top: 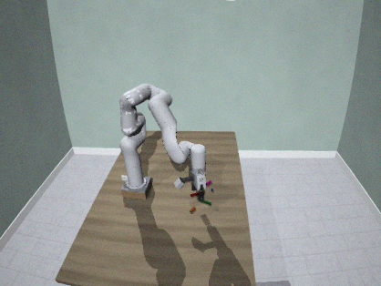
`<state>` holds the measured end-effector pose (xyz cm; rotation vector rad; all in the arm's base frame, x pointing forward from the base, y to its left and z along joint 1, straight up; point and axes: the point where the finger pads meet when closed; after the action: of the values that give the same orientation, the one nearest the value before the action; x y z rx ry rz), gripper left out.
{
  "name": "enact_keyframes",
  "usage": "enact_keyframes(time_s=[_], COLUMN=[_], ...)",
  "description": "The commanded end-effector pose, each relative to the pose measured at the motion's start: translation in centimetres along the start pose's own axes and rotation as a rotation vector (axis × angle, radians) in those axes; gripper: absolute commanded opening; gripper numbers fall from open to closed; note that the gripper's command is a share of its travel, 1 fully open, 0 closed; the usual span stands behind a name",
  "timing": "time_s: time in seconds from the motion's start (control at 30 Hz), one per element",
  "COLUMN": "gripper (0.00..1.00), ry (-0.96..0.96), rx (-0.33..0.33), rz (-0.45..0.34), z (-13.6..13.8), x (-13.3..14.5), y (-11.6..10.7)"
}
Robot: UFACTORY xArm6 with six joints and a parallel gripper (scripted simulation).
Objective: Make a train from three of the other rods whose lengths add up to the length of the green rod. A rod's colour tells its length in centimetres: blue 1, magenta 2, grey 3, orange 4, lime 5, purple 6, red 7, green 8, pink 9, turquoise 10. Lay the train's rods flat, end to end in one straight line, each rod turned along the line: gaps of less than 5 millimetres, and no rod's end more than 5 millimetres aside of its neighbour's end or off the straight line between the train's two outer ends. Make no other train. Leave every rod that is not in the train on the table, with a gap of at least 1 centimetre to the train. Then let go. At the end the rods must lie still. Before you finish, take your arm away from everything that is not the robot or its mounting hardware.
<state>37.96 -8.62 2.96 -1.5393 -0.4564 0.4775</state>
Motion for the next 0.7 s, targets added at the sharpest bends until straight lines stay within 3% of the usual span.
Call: enact_keyframes(time_s=[0.0, 0.67], gripper=[1.00, 1.00], ry=[-0.165, -0.560], rx=[0.015, 0.011], rz=[-0.021, -0.024], z=[-0.6, -1.7], x=[-1.1, -4.1], y=[0.0, 0.4])
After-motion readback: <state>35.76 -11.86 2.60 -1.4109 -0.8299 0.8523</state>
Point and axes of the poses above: the point where the finger pads meet when closed, its own y axis out along the fingers, its own z axis across the jaws, x = y × z, and after that the axes turned 7 degrees about -y, right-handed
